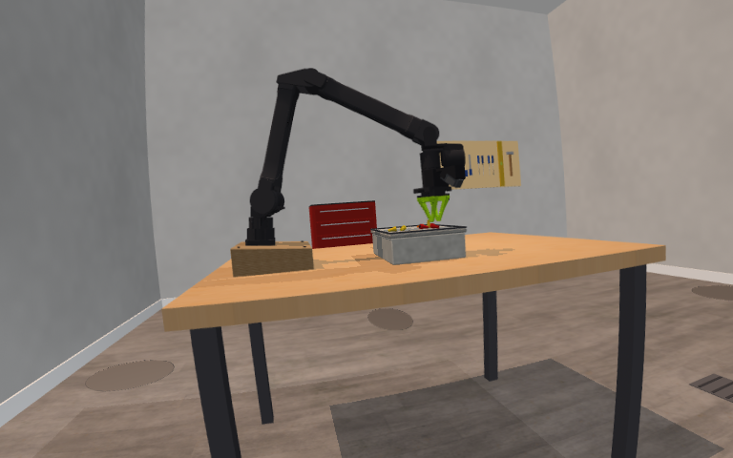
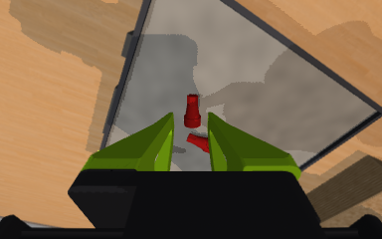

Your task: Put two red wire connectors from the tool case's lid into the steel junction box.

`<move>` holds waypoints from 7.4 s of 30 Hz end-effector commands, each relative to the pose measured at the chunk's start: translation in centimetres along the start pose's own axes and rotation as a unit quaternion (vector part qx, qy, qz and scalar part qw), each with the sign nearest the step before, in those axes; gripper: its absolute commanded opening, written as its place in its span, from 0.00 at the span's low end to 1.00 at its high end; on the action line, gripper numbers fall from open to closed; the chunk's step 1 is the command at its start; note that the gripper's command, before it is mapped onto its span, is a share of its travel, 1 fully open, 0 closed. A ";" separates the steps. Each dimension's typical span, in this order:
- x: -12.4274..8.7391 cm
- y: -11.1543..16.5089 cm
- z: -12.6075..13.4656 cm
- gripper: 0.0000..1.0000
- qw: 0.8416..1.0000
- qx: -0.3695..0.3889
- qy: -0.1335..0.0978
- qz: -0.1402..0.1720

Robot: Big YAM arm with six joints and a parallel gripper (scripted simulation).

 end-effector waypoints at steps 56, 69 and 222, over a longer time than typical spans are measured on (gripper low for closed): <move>1.9 -1.2 0.7 0.10 1.000 0.002 -0.007 -0.006; -1.7 -1.4 0.9 0.10 1.000 0.002 -0.015 -0.014; -0.8 35.7 17.0 0.10 1.000 0.001 0.005 0.004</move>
Point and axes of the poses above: the point where the finger pads meet when closed, its own x axis out along the fingers, its own z axis across the jaws, y = z × x, the point moved 5 cm from there along -x, back along the fingers, and after that the axes turned 5 degrees about -x, right-handed, at the moved point
